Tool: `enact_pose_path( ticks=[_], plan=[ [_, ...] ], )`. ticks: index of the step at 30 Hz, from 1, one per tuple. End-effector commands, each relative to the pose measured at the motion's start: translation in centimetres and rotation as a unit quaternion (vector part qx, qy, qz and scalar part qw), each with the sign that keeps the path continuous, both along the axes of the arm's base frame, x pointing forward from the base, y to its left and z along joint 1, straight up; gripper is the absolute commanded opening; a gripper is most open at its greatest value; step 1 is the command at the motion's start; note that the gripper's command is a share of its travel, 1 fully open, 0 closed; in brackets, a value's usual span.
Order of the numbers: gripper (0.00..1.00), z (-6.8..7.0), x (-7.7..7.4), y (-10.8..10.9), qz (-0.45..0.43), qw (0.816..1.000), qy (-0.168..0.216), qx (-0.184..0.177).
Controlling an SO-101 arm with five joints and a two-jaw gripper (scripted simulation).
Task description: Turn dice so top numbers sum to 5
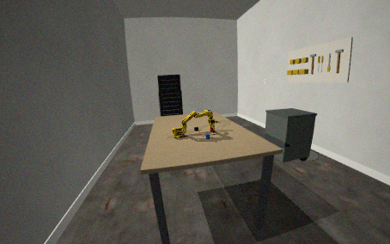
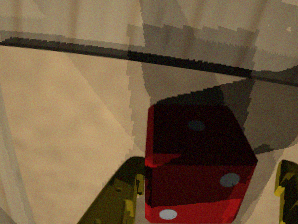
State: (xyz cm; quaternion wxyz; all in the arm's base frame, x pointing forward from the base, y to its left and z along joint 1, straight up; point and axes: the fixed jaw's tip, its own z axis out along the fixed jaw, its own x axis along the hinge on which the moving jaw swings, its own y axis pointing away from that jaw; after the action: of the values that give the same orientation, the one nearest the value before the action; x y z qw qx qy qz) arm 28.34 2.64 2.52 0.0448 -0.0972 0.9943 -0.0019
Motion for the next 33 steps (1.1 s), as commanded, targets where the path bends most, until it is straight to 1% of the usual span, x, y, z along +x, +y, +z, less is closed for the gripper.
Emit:
enact_pose_path(
  ticks=[1,7,15,18,22,28,30,33],
  plan=[
    [0.32,1.2,0.7,0.3,0.007,0.999,-0.032,0.003],
    [0.35,1.2,0.7,0.3,0.007,0.999,-0.032,0.003],
    [0.36,1.3,0.7,0.3,0.007,0.999,-0.032,0.003],
    [0.36,1.5,0.7,0.3,0.007,0.999,-0.035,0.003],
    [0.36,2.3,0.7,0.3,0.006,0.999,-0.044,0.003],
    [0.36,4.4,0.6,0.3,0.003,0.998,-0.07,0.006],
    [0.36,4.4,0.6,0.3,0.003,0.998,-0.07,0.006],
    [0.36,5.5,0.5,0.3,0.002,0.997,-0.083,0.007]
  ],
)
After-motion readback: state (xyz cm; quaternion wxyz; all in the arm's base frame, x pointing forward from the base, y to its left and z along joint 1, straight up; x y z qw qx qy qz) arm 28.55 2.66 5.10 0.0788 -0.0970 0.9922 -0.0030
